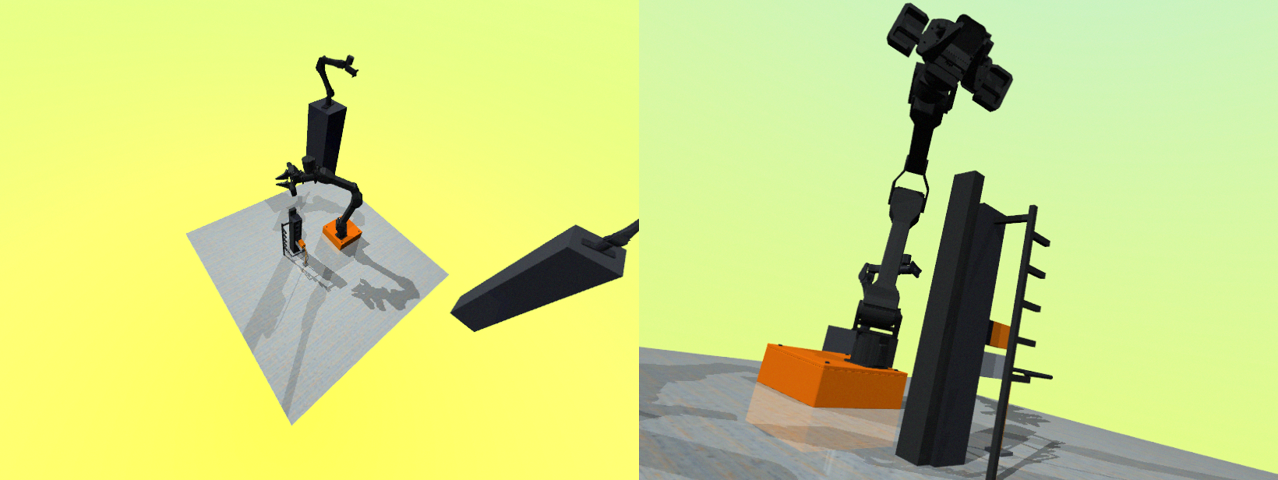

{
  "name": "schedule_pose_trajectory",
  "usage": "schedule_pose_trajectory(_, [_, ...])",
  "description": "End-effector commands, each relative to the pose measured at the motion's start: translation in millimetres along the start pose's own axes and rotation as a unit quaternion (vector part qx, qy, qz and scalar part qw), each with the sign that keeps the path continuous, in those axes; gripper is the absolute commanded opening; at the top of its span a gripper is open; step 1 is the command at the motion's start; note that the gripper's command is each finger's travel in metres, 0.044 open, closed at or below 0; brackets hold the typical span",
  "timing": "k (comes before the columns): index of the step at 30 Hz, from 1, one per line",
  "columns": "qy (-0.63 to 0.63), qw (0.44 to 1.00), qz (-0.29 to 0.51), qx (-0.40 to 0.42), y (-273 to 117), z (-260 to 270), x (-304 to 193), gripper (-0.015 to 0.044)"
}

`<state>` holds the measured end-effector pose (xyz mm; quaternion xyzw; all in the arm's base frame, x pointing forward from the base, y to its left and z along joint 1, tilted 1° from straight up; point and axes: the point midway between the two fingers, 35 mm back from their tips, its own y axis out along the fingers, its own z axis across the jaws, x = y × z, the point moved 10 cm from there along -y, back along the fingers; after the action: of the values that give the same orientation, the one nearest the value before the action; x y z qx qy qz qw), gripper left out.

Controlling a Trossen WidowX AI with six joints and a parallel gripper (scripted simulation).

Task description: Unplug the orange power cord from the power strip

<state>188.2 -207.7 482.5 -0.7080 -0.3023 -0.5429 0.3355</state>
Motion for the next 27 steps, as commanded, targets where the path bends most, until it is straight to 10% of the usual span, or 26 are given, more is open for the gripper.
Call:
schedule_pose_trajectory(1, [-0.057, 0.995, 0.054, 0.064, 18.1, 32.3, -18.1, 0.0160])
schedule_pose_trajectory(13, [-0.282, 0.899, 0.172, 0.286, 37.2, 143.0, -72.7, 0.0160])
schedule_pose_trajectory(27, [-0.535, 0.634, 0.262, 0.492, 30.8, 231.9, -146.7, 0.0160])
